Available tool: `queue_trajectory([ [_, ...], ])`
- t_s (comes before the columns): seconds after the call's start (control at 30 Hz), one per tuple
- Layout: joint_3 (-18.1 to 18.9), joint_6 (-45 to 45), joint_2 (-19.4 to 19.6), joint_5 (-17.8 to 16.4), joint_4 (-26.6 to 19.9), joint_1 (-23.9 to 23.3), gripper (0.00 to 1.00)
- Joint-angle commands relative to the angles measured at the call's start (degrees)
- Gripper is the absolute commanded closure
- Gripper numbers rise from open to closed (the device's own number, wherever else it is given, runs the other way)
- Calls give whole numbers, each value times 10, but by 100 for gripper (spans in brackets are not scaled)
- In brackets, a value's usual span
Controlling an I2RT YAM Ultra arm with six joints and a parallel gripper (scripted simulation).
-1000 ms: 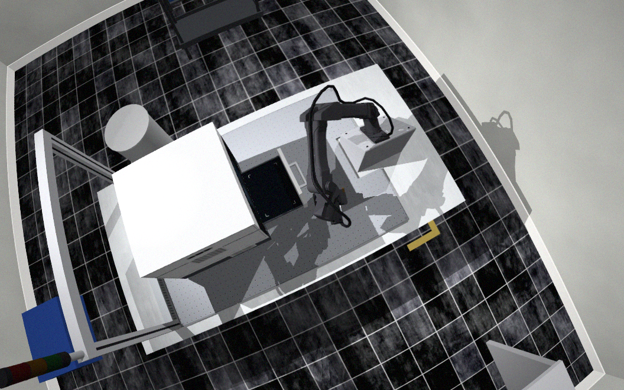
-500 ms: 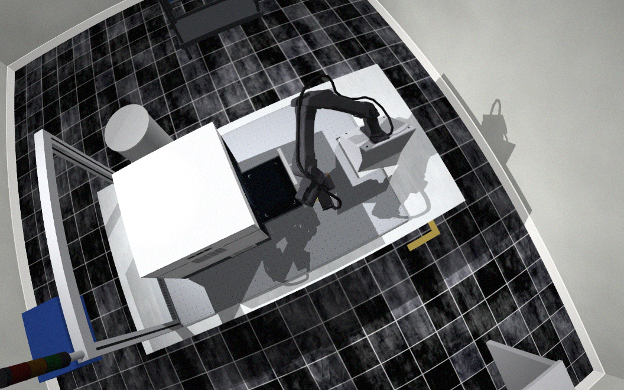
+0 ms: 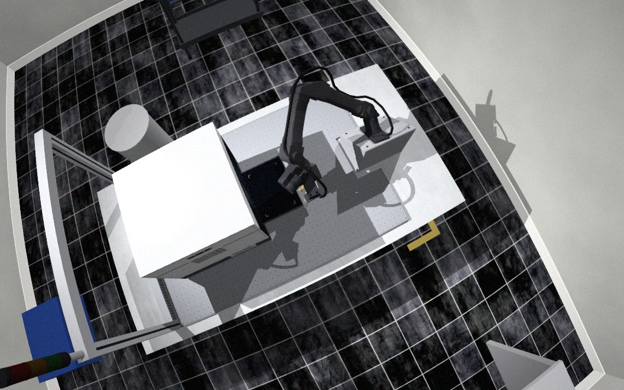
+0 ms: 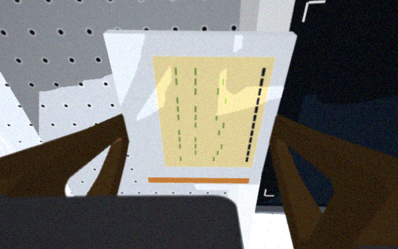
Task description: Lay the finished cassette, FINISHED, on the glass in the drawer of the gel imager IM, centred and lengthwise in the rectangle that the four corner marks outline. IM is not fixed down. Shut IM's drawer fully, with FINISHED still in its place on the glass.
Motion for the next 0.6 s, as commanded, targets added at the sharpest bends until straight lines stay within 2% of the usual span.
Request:
queue_trajectory([
  [0.0, 12, -43, -35, 9, -1, -5, 100],
  [0.1, 15, -53, -41, 1, -3, 0, 100],
  [0.2, 19, -73, -53, 15, -9, -28, 100],
  [0.43, 34, -120, -78, 24, -17, -63, 100],
  [0.57, 35, -123, -78, 14, -16, -52, 100],
])
